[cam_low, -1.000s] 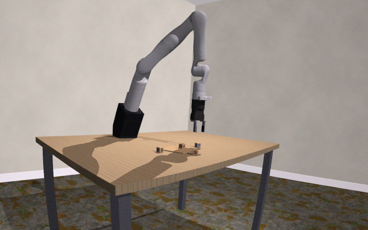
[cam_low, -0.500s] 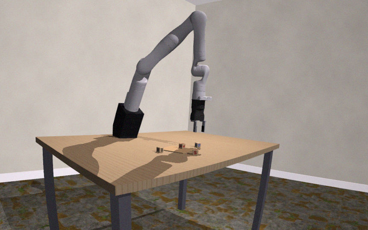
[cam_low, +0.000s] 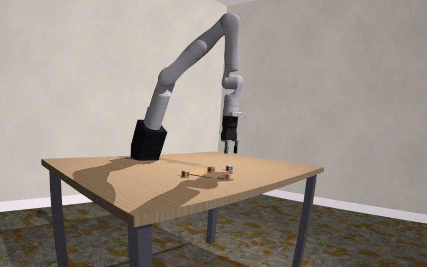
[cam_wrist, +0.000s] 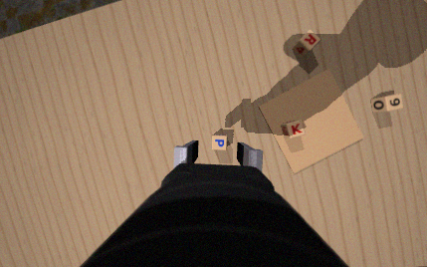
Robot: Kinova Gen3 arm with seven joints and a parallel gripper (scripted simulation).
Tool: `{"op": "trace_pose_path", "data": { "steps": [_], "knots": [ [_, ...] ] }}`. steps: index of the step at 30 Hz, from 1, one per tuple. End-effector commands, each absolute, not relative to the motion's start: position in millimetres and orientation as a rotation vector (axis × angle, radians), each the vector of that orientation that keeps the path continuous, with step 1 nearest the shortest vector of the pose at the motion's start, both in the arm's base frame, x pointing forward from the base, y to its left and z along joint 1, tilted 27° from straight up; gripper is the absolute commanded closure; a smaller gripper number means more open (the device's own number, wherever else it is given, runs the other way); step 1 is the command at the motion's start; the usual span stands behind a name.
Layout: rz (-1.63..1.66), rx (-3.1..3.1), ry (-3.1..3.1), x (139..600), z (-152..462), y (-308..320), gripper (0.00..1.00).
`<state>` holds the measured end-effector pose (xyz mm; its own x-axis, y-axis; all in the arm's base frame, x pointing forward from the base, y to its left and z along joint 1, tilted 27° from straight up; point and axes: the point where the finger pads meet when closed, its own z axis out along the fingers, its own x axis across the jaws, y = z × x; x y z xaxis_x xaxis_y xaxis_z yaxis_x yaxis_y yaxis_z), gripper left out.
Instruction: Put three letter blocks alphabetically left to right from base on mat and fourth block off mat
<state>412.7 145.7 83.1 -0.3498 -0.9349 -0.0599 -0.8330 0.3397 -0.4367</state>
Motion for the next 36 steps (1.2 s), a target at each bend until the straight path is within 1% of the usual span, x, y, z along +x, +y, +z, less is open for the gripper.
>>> {"op": "trace_pose_path", "data": {
  "steps": [1,36],
  "knots": [
    [-0.491,-1.575,2.312,413,82,143,0.00],
    [-0.492,-1.573,2.311,429,48,138,0.00]
  ]
}}
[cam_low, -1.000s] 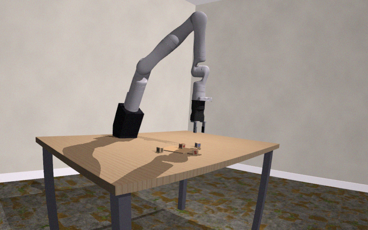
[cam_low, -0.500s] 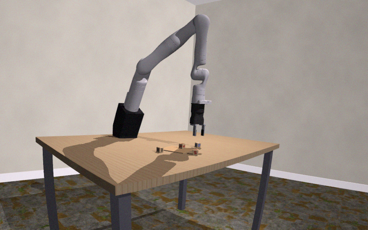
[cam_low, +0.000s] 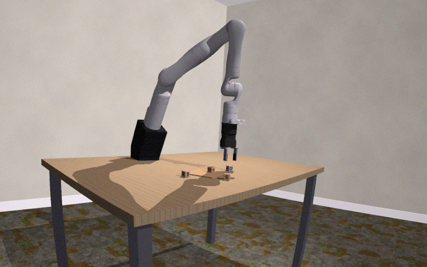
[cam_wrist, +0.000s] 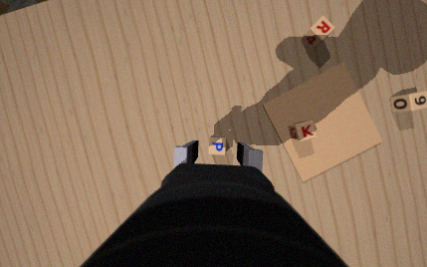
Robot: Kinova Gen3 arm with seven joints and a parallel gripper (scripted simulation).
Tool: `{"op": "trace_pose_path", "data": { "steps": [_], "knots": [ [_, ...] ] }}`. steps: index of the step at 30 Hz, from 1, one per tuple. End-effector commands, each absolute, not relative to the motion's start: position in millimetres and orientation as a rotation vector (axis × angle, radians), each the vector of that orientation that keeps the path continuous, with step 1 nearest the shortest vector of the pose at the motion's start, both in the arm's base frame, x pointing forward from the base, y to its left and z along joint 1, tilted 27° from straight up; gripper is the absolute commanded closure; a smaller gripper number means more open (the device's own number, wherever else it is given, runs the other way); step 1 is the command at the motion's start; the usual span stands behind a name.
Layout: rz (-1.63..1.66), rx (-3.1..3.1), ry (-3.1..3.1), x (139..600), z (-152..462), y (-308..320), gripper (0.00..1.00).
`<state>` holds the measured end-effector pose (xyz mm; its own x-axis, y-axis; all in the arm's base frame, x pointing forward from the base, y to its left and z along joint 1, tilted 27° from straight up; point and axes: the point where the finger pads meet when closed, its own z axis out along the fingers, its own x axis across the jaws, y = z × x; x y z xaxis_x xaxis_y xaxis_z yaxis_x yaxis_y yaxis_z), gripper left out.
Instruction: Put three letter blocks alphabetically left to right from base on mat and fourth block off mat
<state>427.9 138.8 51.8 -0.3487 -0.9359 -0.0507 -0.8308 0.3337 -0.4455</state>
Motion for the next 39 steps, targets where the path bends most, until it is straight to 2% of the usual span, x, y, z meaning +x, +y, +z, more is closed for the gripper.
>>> {"op": "trace_pose_path", "data": {
  "steps": [1,39],
  "knots": [
    [-0.492,-1.573,2.311,429,47,138,0.00],
    [-0.493,-1.572,2.310,434,37,137,0.00]
  ]
}}
